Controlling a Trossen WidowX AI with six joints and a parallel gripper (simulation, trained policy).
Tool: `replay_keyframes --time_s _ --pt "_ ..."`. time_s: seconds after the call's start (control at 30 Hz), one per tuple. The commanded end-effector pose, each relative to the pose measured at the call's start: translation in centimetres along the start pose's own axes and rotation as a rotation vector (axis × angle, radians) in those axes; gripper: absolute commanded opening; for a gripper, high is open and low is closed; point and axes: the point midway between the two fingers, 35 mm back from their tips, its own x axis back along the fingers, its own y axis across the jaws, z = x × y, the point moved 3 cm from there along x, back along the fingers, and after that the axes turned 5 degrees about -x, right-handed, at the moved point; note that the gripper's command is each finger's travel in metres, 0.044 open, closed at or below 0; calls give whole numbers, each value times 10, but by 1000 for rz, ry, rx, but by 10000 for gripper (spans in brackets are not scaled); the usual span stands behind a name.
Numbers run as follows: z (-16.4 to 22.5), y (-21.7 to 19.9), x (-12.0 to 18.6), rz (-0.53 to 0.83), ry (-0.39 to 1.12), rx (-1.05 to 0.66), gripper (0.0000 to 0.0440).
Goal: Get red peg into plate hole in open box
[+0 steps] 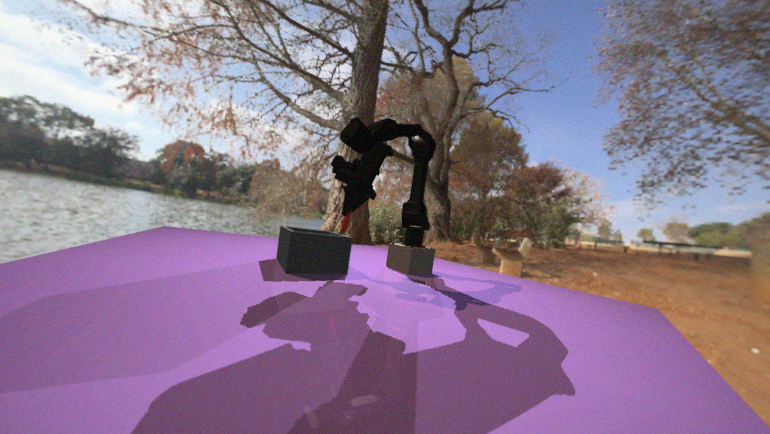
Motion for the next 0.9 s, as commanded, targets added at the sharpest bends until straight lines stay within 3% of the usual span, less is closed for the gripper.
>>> replay_keyframes --time_s 0.0,0.5,0.87 --pt "-16 -1 -5 3 5 -23 0" --pt "-66 -8 -36 10 18 -122 1" --pt "-80 -9 -68 19 65 -151 0"
